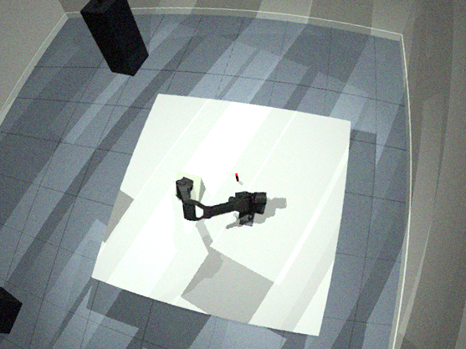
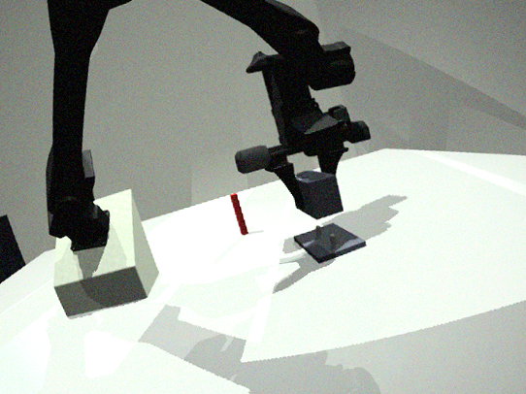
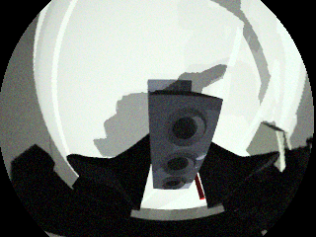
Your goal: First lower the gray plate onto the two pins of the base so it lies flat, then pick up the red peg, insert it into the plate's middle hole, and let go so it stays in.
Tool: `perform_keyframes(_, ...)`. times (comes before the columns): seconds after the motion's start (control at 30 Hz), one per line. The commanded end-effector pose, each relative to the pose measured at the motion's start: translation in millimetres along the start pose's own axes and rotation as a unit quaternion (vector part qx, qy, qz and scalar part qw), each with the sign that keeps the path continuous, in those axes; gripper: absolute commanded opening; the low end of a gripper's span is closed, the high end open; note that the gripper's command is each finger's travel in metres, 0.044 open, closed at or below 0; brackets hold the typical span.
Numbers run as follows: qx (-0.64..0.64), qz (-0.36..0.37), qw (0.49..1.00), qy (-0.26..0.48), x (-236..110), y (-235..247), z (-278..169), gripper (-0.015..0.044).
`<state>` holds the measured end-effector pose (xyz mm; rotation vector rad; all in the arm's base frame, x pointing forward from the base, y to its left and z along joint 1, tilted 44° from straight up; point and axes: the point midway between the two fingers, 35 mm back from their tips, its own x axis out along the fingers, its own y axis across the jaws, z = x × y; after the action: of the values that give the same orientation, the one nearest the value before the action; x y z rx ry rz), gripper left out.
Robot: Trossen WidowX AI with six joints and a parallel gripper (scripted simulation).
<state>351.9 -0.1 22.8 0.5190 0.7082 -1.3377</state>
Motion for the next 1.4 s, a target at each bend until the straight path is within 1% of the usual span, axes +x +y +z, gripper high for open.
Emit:
perform_keyframes(0.0,0.001,0.005,1.000,-0.003,-0.8,0.2,2.9,0.0000)
perform_keyframes(0.6,0.001,0.005,1.000,-0.003,-0.6,0.9,4.3,0.0000)
perform_keyframes(1.37,0.001,0.005,1.000,-0.004,33.2,1.3,4.7,0.0000)
